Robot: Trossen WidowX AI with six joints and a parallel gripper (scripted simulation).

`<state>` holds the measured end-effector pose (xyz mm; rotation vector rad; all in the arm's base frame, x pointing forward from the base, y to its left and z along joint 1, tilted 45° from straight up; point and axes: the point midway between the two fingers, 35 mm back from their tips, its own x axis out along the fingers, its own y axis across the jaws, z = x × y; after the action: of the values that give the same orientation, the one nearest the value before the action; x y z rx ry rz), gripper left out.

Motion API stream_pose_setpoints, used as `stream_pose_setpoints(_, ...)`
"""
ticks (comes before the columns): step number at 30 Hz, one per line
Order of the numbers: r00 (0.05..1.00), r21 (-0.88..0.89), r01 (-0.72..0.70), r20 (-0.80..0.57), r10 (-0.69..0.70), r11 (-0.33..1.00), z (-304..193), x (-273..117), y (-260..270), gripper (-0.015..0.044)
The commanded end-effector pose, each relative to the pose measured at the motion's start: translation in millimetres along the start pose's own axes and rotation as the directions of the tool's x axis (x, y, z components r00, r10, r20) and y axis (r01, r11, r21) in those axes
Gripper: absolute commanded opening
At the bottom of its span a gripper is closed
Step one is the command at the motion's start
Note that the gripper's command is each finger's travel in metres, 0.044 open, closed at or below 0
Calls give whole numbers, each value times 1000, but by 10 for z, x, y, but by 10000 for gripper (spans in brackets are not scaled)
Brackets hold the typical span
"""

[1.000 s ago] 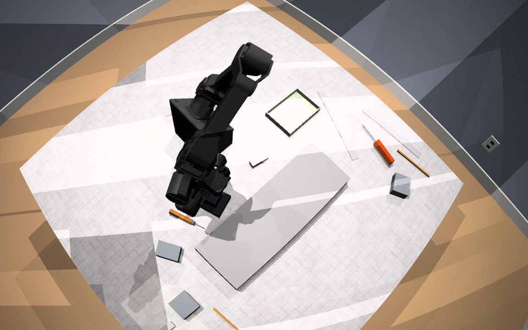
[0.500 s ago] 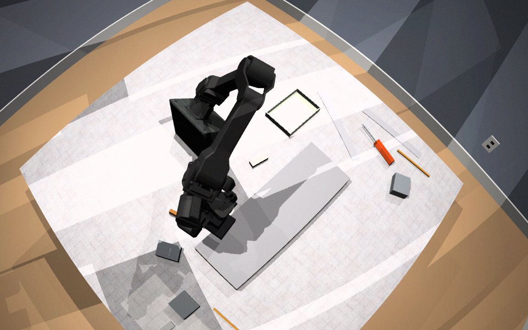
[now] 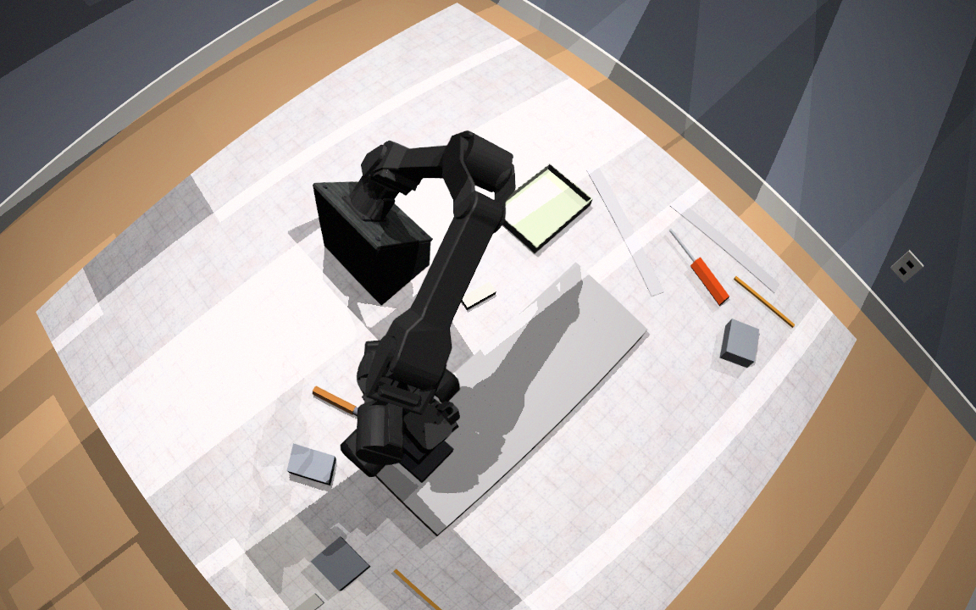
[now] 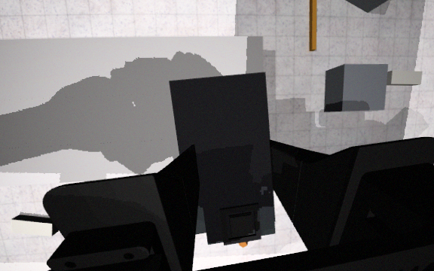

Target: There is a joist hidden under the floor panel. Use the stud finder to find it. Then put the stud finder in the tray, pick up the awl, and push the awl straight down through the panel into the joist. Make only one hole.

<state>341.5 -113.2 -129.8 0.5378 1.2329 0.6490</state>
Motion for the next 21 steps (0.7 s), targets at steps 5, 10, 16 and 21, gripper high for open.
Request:
stream_pose_setpoints(5,1000,60,8,14,-9,998,301,67,-84,0)
stream_pose_setpoints(10,1000,61,8,14,-9,998,301,90,-87,0)
stream_pose_setpoints(16,1000,61,8,14,-9,998,276,215,-93,0)
stream_pose_setpoints(21,1000,61,8,14,-9,998,249,331,-96,0)
